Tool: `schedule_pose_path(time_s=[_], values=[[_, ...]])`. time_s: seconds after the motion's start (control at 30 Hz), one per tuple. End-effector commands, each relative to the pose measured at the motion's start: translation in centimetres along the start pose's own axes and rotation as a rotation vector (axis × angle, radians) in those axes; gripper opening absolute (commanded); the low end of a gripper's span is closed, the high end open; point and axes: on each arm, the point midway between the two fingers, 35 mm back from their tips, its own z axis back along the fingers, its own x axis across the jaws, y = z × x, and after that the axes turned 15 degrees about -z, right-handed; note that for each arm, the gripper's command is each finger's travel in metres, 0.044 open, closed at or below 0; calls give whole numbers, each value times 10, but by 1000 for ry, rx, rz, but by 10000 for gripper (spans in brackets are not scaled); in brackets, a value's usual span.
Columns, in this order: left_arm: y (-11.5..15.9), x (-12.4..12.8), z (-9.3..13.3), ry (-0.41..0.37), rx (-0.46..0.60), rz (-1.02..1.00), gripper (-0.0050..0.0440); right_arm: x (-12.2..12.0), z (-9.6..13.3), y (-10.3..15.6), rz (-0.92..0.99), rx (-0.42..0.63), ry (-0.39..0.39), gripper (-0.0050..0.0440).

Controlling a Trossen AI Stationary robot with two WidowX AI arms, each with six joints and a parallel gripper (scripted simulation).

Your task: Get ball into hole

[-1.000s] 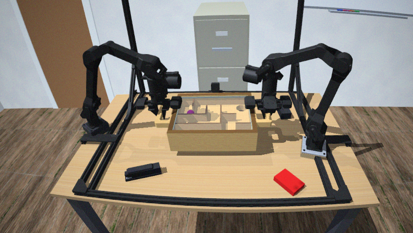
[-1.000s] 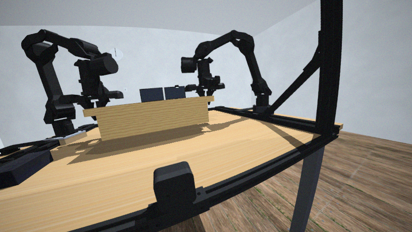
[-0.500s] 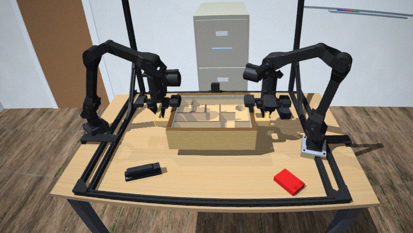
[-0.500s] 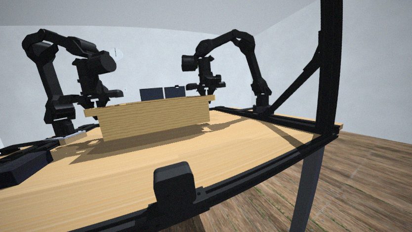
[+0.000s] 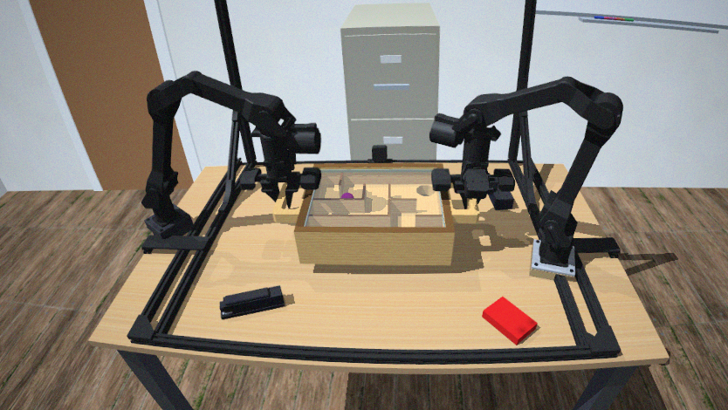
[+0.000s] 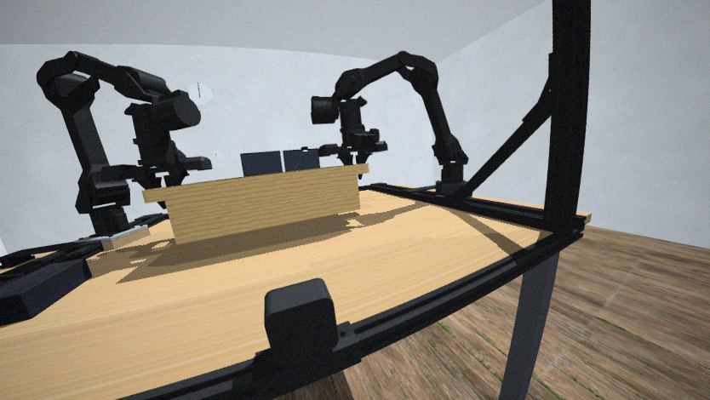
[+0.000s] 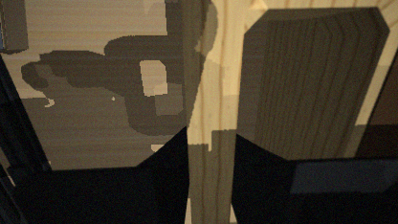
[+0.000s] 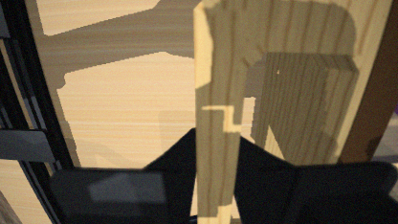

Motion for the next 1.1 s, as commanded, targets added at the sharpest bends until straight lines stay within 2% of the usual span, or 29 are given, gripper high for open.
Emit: schedule_pose_path(time_s=[0.0, 0.27, 0.67, 0.9, 1.07], values=[[0, -3, 7, -17, -3, 2, 20, 3, -4, 0, 3, 3, 22, 20], [1, -5, 13, -53, -23, 2, 20, 4, -11, -1, 2, 24, 58, 20], [1, -1, -6, 35, -29, 2, 20, 1, 8, -2, 2, 29, -30, 20], [1, -1, -5, 36, -15, 2, 20, 1, 8, -1, 2, 16, -31, 20], [2, -2, 0, 4, -37, 2, 20, 2, 2, -2, 2, 37, 1, 20]])
